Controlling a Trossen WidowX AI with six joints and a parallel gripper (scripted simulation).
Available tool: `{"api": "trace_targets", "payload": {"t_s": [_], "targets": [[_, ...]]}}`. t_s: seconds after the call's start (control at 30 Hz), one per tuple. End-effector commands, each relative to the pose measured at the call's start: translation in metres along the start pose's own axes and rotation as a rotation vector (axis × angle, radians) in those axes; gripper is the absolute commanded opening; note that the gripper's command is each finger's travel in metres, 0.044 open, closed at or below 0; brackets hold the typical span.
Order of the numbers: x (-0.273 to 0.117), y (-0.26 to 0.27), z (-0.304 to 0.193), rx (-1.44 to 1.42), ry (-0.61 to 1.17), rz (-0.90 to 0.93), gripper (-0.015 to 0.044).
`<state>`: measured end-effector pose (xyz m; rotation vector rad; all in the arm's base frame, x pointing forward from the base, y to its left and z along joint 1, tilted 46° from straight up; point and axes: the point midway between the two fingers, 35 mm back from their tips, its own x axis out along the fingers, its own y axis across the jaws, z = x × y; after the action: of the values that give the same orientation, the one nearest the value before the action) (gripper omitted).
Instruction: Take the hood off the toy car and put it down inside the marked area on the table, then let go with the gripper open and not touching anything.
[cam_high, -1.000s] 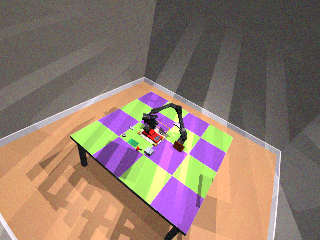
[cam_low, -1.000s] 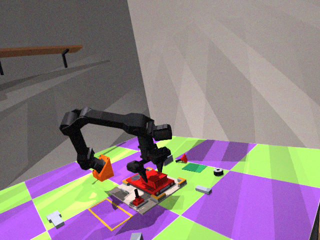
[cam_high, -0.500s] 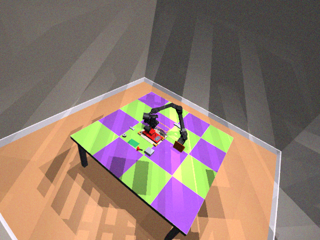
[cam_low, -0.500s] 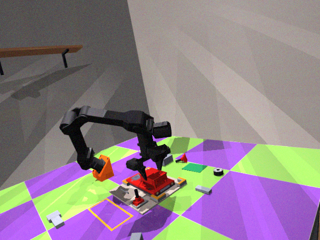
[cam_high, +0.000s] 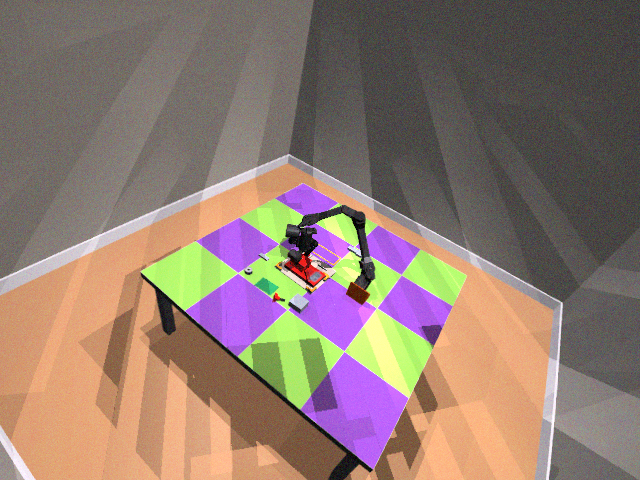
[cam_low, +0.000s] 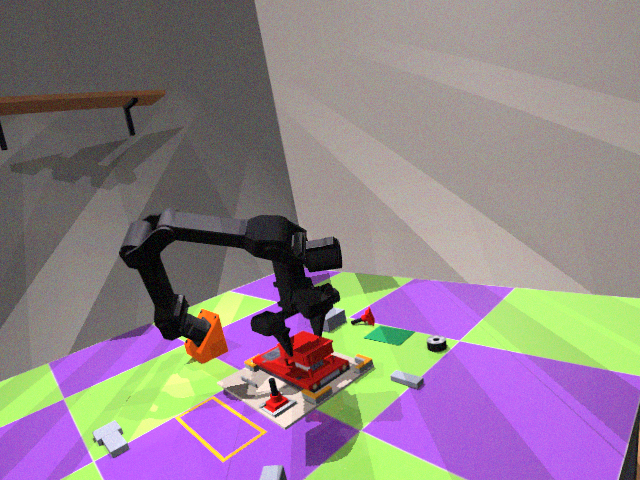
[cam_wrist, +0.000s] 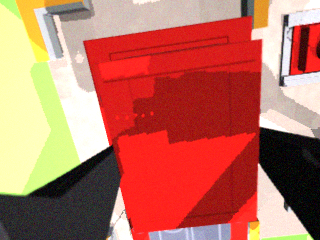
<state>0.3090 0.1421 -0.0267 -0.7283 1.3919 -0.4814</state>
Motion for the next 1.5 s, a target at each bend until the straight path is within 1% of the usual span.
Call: {"api": "trace_targets", "payload": {"t_s": [0.0, 0.37, 0.4, 1.0, 1.47], "targets": [[-0.007, 0.001, 0.001, 0.003, -0.002, 0.007, 0.0000], [-0.046, 0.001, 0.000, 0.003, -0.002, 0.008, 0.0000], [-0.039, 0.000, 0.001, 0.000, -0.002, 0.003, 0.0000], [-0.046, -0.076, 0.005, 0.000, 0.002, 0.027, 0.0000], [-0.048, -0.142, -0.002, -0.001, -0.001, 0.019, 0.0000]]}}
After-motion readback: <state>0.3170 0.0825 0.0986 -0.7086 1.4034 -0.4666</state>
